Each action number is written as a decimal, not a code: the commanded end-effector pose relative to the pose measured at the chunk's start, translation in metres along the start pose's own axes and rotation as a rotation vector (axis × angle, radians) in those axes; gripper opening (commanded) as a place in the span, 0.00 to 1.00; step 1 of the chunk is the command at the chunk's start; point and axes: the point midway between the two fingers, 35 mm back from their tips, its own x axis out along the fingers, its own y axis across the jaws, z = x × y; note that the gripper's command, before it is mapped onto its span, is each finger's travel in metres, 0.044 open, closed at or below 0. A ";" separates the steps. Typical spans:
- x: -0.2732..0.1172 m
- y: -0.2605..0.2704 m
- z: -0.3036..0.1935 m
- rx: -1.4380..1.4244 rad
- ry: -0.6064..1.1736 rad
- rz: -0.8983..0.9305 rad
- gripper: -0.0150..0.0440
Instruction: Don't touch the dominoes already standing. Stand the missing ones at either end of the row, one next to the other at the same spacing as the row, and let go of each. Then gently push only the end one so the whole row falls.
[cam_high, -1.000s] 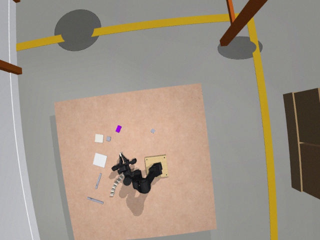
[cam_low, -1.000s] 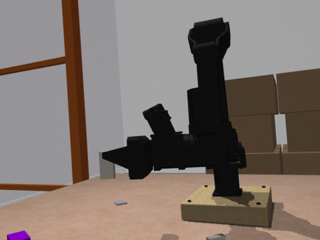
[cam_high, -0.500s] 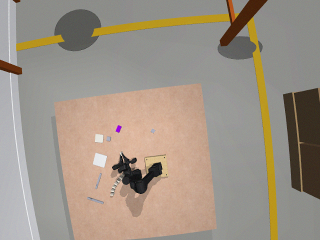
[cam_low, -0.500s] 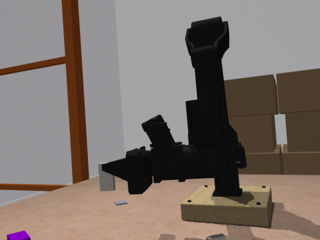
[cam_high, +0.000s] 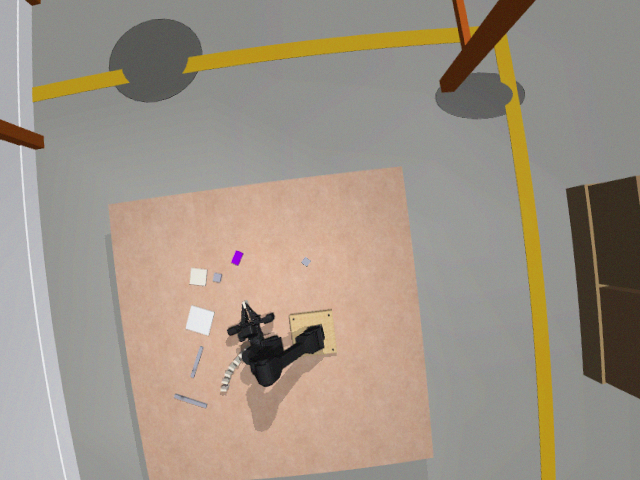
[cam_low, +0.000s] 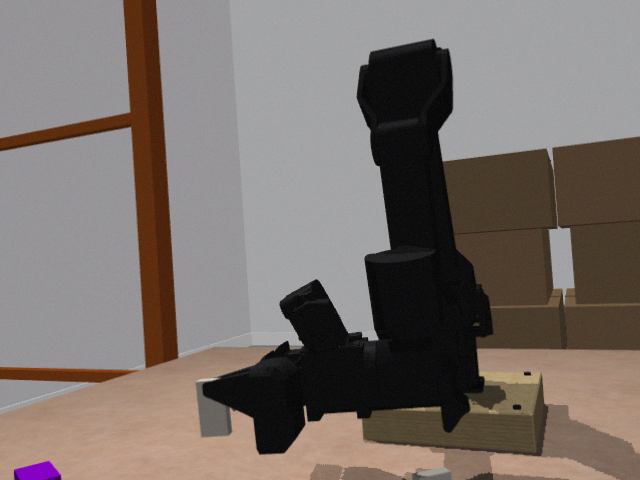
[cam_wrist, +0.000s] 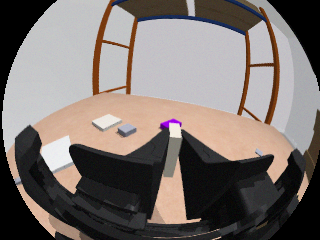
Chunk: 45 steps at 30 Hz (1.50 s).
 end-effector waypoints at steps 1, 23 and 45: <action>0.001 0.000 -0.017 0.017 0.009 -0.008 0.30; 0.003 -0.005 -0.045 0.017 0.027 -0.016 0.30; 0.002 -0.002 -0.010 0.016 0.029 -0.012 1.00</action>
